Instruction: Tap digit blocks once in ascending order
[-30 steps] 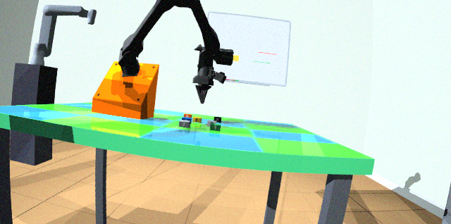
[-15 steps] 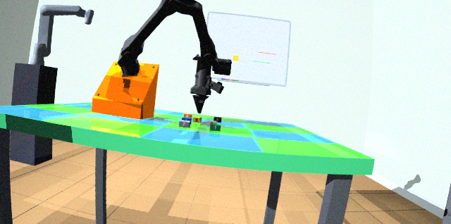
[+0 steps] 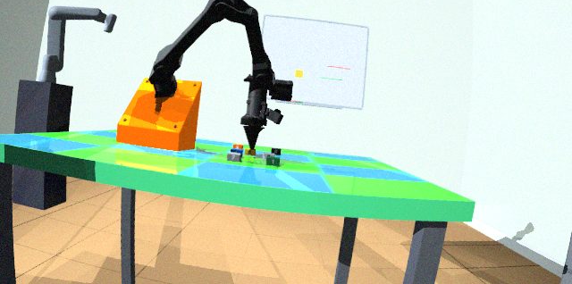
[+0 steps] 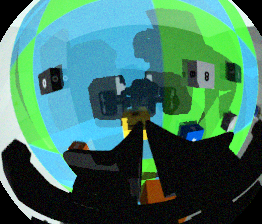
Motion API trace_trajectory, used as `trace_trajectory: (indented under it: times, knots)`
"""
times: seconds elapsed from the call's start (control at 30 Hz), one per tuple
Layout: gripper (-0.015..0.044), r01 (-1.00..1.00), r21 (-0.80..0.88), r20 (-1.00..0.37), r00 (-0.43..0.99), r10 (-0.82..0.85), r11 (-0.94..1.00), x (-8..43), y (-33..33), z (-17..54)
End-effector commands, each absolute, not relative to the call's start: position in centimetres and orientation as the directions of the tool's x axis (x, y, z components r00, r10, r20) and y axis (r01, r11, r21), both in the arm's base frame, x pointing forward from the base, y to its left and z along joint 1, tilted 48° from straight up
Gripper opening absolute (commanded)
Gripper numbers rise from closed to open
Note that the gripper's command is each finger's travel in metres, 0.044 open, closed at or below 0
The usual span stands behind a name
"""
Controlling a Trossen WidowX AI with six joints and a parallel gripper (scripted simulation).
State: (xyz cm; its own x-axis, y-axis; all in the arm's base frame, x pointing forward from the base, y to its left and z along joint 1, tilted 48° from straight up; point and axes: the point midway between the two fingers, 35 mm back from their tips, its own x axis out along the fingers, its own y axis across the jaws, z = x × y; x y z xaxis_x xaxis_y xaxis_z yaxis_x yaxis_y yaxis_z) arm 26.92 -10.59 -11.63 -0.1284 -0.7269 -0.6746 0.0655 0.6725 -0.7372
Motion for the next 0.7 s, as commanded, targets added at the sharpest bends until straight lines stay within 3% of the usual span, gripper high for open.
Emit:
trace_trajectory:
  times: [0.0, 0.23, 0.43, 0.67]
  knots:
    - [0.002, 0.062, -0.737, -0.674, -0.131, -0.727, 0.673, 27.0, -9.9, -11.0]
    - [0.002, 0.057, -0.739, -0.672, -0.135, -0.728, 0.671, 27.1, -8.4, -9.6]
    - [0.002, 0.058, -0.737, -0.675, -0.135, -0.726, 0.674, 28.2, -2.8, -4.5]
    - [0.002, 0.057, -0.73, -0.681, -0.133, -0.72, 0.681, 28.6, -4.2, -2.5]
